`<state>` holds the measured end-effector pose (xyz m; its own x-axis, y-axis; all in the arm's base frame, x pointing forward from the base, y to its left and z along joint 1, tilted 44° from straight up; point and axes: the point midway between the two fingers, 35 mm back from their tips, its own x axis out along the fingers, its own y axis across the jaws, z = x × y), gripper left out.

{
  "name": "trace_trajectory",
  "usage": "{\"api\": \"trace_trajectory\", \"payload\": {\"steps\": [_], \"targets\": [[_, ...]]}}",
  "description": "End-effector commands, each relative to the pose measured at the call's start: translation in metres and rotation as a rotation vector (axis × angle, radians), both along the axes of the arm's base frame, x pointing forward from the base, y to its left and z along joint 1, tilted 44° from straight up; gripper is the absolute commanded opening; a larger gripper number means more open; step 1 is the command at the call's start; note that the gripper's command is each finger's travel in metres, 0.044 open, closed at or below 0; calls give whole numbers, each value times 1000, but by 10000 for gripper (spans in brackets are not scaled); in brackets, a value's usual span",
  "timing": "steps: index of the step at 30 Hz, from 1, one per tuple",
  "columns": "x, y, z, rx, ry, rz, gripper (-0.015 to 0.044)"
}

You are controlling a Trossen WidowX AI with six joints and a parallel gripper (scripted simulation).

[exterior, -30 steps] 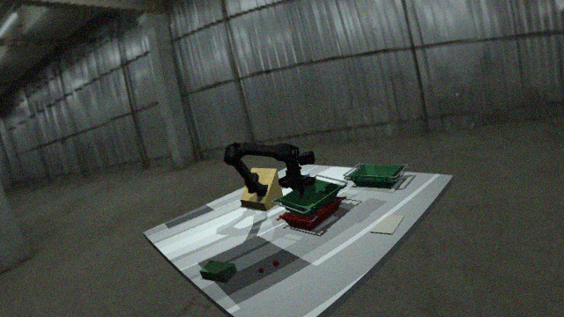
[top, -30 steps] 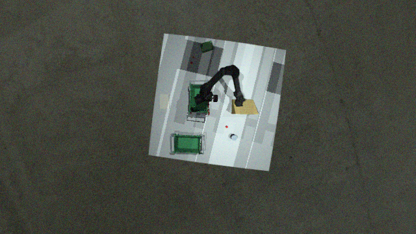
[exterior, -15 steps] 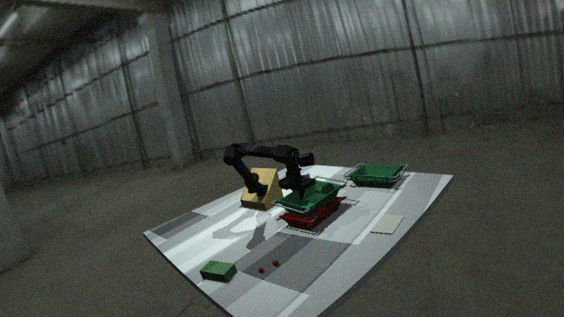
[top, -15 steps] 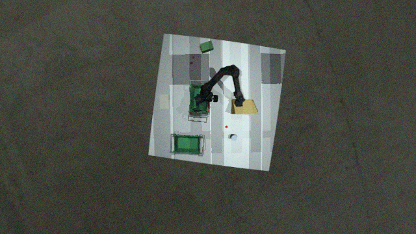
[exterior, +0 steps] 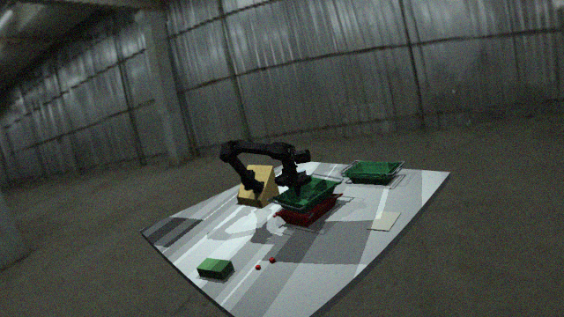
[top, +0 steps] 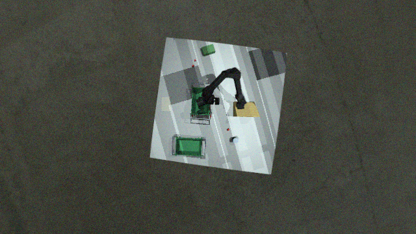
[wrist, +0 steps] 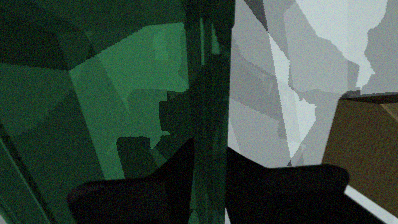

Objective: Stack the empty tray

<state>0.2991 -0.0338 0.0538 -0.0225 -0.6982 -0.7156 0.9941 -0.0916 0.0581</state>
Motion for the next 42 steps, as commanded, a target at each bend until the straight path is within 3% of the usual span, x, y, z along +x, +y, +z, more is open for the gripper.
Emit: {"api": "trace_trajectory", "payload": {"steps": [1,42], "targets": [[-5,-3,-3,5,20,-13,0],[-6,-7,-7,3,16,-10,0]]}}
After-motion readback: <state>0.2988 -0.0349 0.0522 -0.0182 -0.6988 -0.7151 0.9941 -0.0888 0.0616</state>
